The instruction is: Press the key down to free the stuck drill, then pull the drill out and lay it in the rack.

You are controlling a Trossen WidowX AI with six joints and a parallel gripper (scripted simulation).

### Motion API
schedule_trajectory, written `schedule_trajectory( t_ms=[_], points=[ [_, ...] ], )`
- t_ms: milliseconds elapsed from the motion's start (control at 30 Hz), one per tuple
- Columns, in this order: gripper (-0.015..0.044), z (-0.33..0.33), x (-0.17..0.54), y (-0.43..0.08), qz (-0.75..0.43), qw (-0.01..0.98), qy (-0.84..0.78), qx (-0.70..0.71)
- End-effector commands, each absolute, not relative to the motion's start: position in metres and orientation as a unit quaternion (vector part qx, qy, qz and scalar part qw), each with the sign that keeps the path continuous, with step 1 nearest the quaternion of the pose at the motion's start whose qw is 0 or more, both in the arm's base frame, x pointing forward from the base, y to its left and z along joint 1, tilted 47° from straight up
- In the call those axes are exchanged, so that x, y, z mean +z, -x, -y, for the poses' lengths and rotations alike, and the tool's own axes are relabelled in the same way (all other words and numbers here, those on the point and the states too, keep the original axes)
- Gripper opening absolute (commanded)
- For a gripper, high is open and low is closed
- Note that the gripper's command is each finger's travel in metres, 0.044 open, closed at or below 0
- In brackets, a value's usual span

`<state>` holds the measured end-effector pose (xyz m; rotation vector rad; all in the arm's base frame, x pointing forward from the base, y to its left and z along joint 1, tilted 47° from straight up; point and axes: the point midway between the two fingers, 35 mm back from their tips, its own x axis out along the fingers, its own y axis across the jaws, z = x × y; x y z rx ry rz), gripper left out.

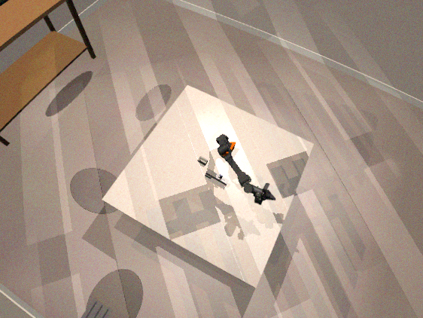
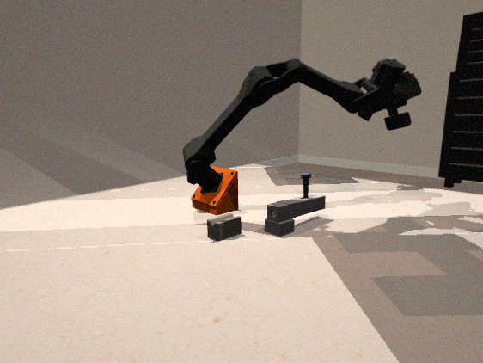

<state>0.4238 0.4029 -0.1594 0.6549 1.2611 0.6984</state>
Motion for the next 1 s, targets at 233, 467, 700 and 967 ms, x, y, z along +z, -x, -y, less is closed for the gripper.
schedule_trajectory(
  t_ms=[233,467,700,967],
  points=[
    [0.0,-0.273,-0.15,-0.403,-0.66,0.729,-0.179,-0.017],
    [0.0,-0.216,-0.129,-0.379,-0.678,0.717,-0.104,-0.125],
    [0.0,-0.155,-0.093,-0.348,-0.688,0.69,-0.007,-0.225],
    [0.0,-0.087,-0.031,-0.311,-0.687,0.64,0.127,-0.319]
  ],
)
